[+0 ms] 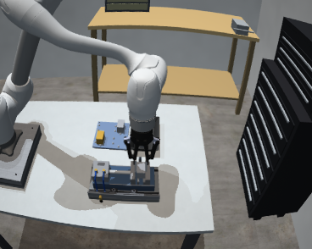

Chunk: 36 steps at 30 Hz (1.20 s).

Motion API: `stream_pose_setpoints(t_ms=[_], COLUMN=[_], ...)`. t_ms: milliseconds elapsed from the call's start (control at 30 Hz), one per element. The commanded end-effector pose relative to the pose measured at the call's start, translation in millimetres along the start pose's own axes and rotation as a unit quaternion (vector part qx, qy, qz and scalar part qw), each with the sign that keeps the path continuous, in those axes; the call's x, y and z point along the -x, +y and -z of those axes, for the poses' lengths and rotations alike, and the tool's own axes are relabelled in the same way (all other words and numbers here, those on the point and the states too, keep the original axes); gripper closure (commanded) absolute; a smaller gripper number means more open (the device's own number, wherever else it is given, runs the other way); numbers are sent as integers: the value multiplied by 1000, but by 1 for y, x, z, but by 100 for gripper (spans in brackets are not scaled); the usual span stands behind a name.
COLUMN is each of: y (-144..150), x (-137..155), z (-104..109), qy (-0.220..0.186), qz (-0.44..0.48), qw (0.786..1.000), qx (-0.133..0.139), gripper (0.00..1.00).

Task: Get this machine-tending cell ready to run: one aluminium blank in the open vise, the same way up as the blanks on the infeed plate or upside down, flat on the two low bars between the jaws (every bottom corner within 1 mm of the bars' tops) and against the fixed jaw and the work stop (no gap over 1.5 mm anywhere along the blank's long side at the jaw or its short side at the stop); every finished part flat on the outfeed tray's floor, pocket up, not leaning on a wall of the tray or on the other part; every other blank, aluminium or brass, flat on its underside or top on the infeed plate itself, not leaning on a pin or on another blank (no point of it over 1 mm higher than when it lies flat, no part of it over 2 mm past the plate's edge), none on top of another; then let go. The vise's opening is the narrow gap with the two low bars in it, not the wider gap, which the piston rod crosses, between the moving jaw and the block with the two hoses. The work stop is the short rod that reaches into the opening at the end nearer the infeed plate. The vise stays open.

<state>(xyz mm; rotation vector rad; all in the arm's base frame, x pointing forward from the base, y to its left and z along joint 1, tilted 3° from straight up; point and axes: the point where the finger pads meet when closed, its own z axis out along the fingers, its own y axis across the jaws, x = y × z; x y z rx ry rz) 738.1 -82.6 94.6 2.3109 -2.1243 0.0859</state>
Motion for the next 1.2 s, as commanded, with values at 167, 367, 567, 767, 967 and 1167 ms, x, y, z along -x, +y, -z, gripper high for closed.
stream_pose_setpoints(t_ms=[167,367,567,767,967,1167], y=[0,0,0,0,0,0], x=[0,0,0,0,0,0], z=[0,0,0,0,0,0], qy=[0,0,0,0,0,0], qz=[0,0,0,0,0,0], qw=[1000,1000,1000,1000,1000,1000], qx=[0,0,0,0,0,0], gripper=[100,100,100,100,60,60])
